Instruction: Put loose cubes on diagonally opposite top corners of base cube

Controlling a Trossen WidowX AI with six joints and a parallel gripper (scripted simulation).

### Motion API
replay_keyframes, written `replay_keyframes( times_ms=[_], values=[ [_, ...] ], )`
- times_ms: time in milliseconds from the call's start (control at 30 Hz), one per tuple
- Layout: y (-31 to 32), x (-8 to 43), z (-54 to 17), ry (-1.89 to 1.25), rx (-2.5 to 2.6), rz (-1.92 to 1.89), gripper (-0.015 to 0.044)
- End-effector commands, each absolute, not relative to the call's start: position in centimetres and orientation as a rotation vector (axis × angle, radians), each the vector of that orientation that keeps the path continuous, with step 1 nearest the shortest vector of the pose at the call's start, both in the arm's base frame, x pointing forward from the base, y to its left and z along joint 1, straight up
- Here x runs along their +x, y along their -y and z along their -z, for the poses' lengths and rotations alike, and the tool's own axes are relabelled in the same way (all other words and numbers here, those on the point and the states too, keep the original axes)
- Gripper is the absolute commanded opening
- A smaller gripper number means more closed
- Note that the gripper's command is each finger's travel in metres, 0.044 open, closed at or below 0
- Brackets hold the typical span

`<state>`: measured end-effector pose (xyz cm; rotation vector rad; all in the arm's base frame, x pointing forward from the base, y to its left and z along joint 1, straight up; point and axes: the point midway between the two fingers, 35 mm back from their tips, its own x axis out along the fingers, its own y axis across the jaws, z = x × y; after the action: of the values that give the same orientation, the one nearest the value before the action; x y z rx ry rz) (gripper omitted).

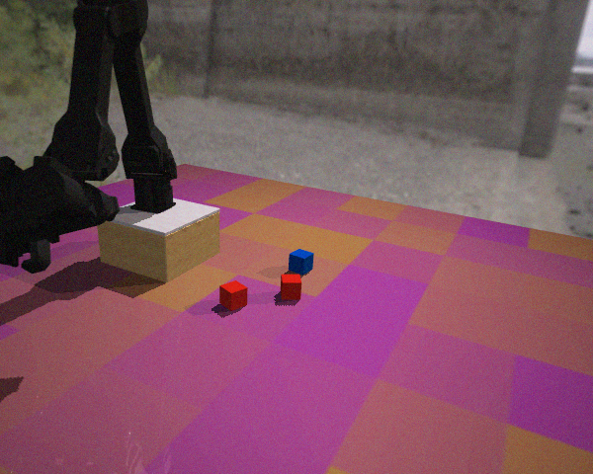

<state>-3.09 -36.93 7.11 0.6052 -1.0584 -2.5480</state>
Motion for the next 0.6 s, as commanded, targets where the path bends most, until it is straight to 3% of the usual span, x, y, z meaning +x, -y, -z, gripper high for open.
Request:
replay_keyframes(
  times_ms=[0,567],
  values=[
    [37.4,0.3,-6.6,0.508,0.671,2.538,0.0265],
    [34.8,10.1,-5.0,-0.862,0.501,1.912,0.0265]
  ],
)
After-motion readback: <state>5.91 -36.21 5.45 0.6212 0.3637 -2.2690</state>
